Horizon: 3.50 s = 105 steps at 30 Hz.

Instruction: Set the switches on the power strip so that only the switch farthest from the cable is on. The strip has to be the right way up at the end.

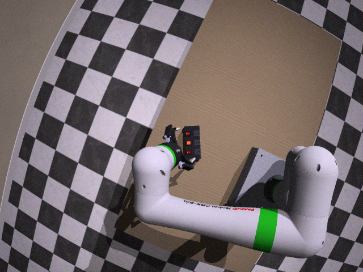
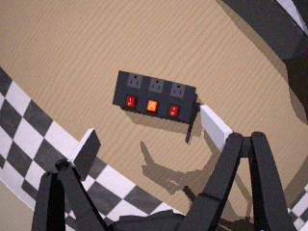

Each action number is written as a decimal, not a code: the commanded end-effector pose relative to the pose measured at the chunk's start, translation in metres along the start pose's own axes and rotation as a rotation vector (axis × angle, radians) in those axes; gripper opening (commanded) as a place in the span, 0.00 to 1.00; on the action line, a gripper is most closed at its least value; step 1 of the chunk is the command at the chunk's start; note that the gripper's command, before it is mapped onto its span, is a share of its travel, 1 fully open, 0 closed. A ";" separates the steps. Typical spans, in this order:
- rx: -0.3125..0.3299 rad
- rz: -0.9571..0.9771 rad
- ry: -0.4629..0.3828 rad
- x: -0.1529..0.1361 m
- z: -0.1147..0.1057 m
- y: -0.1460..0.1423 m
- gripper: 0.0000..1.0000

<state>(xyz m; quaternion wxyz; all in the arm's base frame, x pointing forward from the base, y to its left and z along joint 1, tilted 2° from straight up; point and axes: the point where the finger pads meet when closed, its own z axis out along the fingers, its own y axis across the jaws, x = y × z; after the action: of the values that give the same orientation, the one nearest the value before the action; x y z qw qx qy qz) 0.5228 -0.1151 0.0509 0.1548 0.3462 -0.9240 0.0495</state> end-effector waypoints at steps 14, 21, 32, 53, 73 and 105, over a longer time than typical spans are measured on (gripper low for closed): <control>0.000 0.000 0.000 0.000 0.000 0.000 1.00; 0.000 0.000 0.000 0.000 0.000 0.000 1.00; -0.021 0.321 -0.106 0.004 -0.001 0.005 1.00; -0.118 0.879 -0.274 0.010 -0.006 0.014 1.00; -0.115 0.859 -0.275 0.010 -0.005 0.014 1.00; 0.098 -0.363 -0.251 0.031 0.051 -0.031 1.00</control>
<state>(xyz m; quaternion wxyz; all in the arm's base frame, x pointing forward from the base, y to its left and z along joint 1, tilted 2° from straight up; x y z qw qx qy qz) 0.5081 -0.1590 0.0186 0.0312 0.4119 -0.9101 0.0325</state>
